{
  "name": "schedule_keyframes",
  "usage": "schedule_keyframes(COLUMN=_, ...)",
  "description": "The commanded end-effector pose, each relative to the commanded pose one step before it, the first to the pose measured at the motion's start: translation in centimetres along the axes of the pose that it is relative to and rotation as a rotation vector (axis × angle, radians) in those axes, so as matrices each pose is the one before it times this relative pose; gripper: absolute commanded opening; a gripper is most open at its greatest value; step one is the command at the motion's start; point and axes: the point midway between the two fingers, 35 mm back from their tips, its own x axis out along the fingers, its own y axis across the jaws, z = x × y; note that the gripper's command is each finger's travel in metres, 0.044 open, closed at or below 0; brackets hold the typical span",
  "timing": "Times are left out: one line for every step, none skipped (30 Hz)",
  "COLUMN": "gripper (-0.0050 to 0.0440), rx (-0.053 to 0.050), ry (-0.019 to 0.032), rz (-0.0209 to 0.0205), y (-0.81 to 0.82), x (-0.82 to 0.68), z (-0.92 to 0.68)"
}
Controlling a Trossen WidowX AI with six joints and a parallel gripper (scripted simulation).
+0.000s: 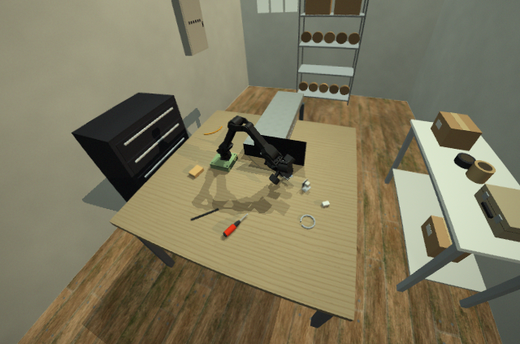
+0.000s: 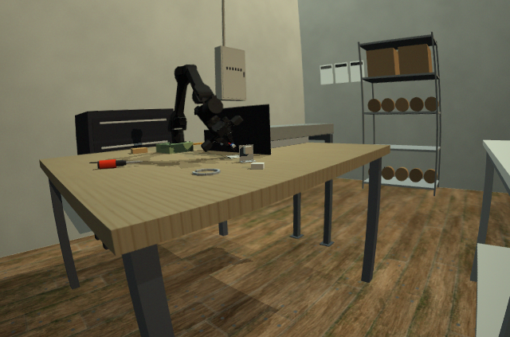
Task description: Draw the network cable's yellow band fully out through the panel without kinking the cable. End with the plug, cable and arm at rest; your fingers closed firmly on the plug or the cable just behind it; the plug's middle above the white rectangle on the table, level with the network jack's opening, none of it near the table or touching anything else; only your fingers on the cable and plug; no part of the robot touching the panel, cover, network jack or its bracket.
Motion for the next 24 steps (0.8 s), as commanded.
schedule_keyframes(gripper=-0.005, rx=-0.0814, ry=0.0317, rz=0.05848, y=2.19, x=0.754, z=0.584)
schedule_keyframes(gripper=-0.005, rx=-0.0047, ry=0.00286, rz=0.00386, y=0.104, x=0.086, z=0.009)
schedule_keyframes(gripper=-0.005, rx=-0.0016, ry=0.00095, rz=0.00129, y=0.034, x=0.029, z=0.003)
schedule_keyframes(gripper=-0.005, rx=0.0, ry=0.0, rz=0.0, y=0.0, x=0.0, z=0.0)
schedule_keyframes(gripper=-0.005, rx=0.0, ry=0.0, rz=0.0, y=0.0, x=0.0, z=0.0)
schedule_keyframes(gripper=-0.005, rx=0.0, ry=0.0, rz=0.0, y=0.0, x=0.0, z=0.0)
schedule_keyframes(gripper=-0.005, rx=0.0004, ry=-0.00702, rz=-0.00224, y=0.14, x=-0.331, z=-0.127)
schedule_keyframes(gripper=-0.005, rx=0.0008, ry=-0.0006, rz=-0.00004, y=-0.03, x=-0.023, z=-0.018)
schedule_keyframes(gripper=-0.005, rx=0.0, ry=0.00004, rz=0.0, y=0.002, x=0.001, z=-0.063)
schedule_keyframes(gripper=-0.005, rx=0.0, ry=0.0, rz=0.0, y=0.0, x=0.0, z=0.0)
schedule_keyframes(gripper=-0.005, rx=0.0, ry=0.0, rz=0.0, y=0.0, x=0.0, z=0.0)
schedule_keyframes(gripper=-0.005, rx=-0.0005, ry=0.00047, rz=0.00003, y=0.023, x=0.017, z=-0.101)
schedule_keyframes(gripper=-0.005, rx=0.0004, ry=0.00079, rz=-0.0002, y=-0.016, x=0.023, z=-0.146)
schedule_keyframes(gripper=-0.005, rx=-0.0002, ry=-0.00018, rz=0.00009, y=0.013, x=-0.012, z=-0.145)
schedule_keyframes(gripper=-0.005, rx=0.0001, ry=0.00007, rz=0.0, y=0.002, x=0.002, z=-0.158)
schedule_keyframes(gripper=-0.005, rx=0.0001, ry=0.00007, rz=0.0, y=0.001, x=0.002, z=-0.159)
schedule_keyframes(gripper=-0.005, rx=0.0001, ry=0.00007, rz=0.0, y=0.0, x=0.002, z=-0.159)
schedule_keyframes(gripper=-0.005, rx=0.0001, ry=0.00007, rz=0.0, y=0.0, x=0.002, z=-0.159)
schedule_keyframes(gripper=-0.005, rx=0.0001, ry=0.00007, rz=0.0, y=-0.001, x=0.002, z=-0.16)
schedule_keyframes(gripper=-0.005, rx=0.0001, ry=0.00007, rz=0.0, y=-0.001, x=0.002, z=-0.16)
schedule_keyframes(gripper=-0.005, rx=0.0001, ry=0.00007, rz=0.0, y=-0.002, x=0.002, z=-0.16)
schedule_keyframes(gripper=-0.005, rx=0.0001, ry=0.00007, rz=0.0, y=-0.003, x=0.002, z=-0.16)
schedule_keyframes(gripper=-0.005, rx=0.0001, ry=0.00007, rz=0.00001, y=-0.003, x=0.002, z=-0.16)
schedule_keyframes(gripper=-0.005, rx=0.0001, ry=0.00006, rz=0.00001, y=-0.003, x=0.001, z=-0.16)
